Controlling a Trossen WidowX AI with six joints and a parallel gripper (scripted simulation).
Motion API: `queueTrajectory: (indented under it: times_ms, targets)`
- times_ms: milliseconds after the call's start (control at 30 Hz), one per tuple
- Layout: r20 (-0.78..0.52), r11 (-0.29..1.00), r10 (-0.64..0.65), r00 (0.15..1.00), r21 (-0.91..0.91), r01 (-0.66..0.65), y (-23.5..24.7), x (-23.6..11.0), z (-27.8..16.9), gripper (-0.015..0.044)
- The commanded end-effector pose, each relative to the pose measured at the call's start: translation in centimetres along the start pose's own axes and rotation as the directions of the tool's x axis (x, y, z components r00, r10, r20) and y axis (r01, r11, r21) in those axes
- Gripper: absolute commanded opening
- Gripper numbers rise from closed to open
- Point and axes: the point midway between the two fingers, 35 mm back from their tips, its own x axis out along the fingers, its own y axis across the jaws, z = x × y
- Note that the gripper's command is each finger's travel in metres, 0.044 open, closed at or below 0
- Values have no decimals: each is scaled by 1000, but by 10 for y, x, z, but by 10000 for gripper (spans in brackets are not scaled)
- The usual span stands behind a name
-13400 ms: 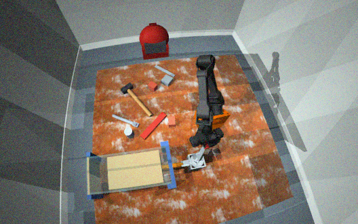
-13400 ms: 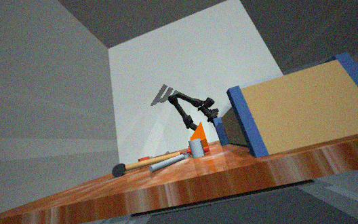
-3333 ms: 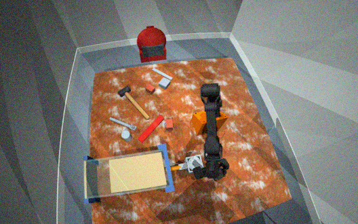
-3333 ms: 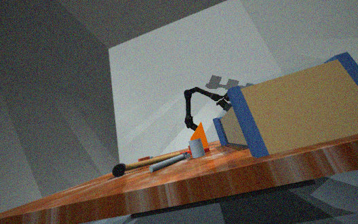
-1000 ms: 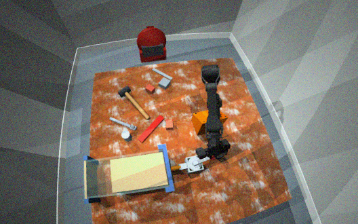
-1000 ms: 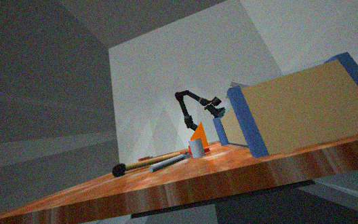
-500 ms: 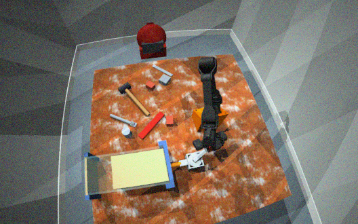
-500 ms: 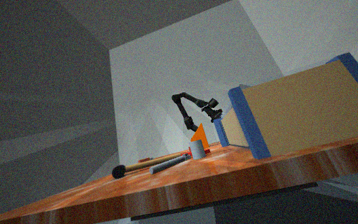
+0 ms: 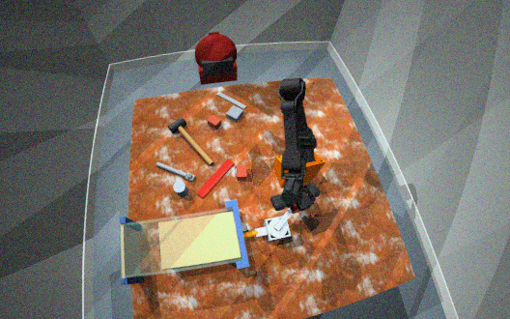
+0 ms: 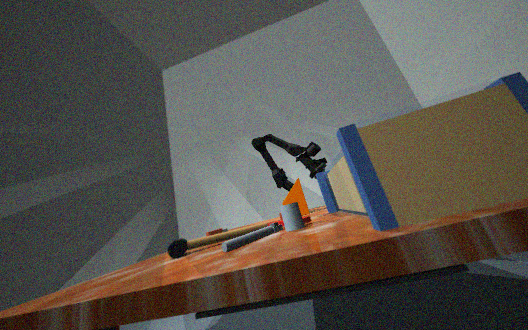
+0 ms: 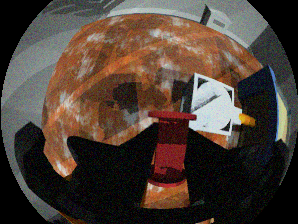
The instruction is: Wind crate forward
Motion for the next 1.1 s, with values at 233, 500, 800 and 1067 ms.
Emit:
queueTrajectory:
  times_ms: [233, 500, 800, 1067]
  targets:
    - [0, 1000, 1, 1000, 0, -1, -2, -1, -3, 105]
    - [0, 1000, 1, 1000, 0, -1, -2, -1, -3, 315]
    - [1, 1000, 1, 1000, 0, -1, -3, -8, 1, 440]
    - [6, 1000, 4, 1000, 0, -4, 0, -61, 27, 440]
